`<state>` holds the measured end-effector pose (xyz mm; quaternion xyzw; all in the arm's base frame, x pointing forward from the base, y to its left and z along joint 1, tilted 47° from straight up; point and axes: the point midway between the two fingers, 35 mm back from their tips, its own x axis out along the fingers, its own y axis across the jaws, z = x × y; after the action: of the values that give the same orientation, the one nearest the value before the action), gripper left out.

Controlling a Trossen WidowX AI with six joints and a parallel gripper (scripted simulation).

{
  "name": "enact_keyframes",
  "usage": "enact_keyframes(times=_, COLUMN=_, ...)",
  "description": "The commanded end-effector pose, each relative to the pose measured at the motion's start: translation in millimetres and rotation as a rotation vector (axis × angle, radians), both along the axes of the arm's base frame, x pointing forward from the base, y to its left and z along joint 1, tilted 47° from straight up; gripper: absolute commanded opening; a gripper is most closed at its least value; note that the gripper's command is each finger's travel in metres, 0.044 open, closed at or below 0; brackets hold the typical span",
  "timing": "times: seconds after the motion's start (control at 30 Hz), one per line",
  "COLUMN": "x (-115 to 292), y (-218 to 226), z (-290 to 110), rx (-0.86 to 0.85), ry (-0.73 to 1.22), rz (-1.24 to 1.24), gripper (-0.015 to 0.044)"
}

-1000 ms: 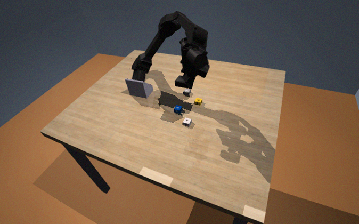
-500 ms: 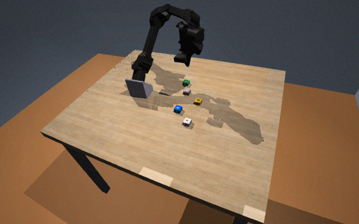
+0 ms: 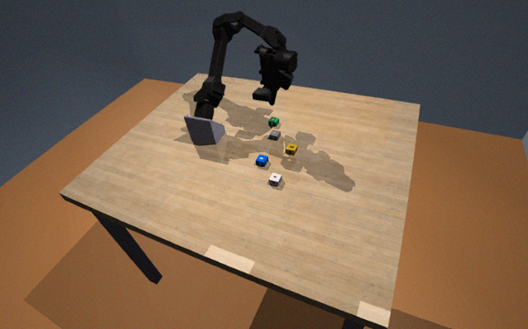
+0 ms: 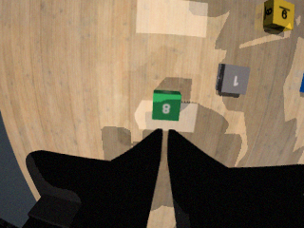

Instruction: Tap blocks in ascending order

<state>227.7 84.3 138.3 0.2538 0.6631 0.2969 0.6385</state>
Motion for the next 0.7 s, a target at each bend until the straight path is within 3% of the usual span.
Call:
enact_keyframes(times=0.0, x=-8.4, y=30.5, z=-25.3, rx=0.014, ry=0.008, rz=0.002, gripper=0.0020)
enact_keyframes(times=0.67, x=-9.4, y=46.1, z=-39.9, rx=0.014, ry=0.007, rz=0.002, gripper=0.0020)
